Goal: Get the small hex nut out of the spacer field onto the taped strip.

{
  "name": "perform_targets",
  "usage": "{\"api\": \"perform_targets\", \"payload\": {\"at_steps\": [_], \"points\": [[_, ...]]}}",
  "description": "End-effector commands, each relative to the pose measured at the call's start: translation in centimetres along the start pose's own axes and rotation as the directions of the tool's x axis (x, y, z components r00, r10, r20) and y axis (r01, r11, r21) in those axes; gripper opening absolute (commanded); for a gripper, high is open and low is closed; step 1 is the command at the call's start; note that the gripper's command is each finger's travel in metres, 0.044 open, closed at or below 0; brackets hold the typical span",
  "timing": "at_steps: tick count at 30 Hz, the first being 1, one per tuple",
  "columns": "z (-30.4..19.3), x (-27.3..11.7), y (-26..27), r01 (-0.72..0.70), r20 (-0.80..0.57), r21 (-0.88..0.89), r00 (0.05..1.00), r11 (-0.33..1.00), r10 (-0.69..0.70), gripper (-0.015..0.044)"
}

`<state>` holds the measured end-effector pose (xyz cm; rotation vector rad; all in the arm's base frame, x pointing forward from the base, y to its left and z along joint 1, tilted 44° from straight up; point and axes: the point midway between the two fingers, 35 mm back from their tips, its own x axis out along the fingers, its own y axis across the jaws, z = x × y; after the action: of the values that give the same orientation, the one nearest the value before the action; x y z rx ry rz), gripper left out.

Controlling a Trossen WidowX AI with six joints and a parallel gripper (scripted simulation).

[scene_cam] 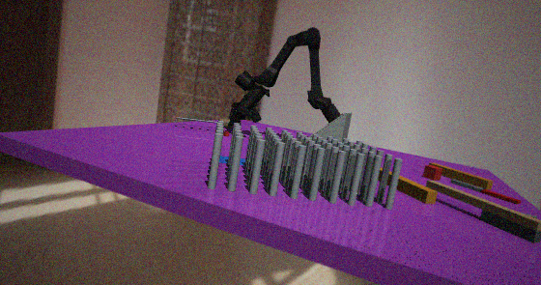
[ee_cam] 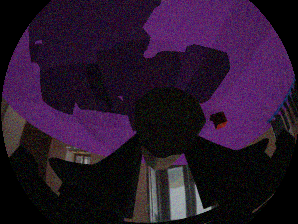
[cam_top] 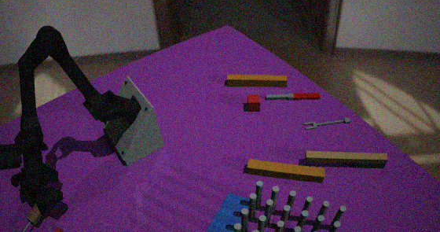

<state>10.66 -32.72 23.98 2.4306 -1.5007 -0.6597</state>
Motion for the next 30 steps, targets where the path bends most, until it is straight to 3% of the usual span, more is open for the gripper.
{"api": "perform_targets", "payload": {"at_steps": [1,15,30], "points": [[0.1,0.2,0.0,0.003,-0.010,-0.005,1.000,1.000,-0.003,0.0000],[1.1,0.9,-0.1,0.003,-0.009,-0.005,1.000,1.000,-0.003,0.0000],[1.1,0.8,-0.1,0.000,0.000,0.000,1.000,1.000,0.000,0.0394]]}}
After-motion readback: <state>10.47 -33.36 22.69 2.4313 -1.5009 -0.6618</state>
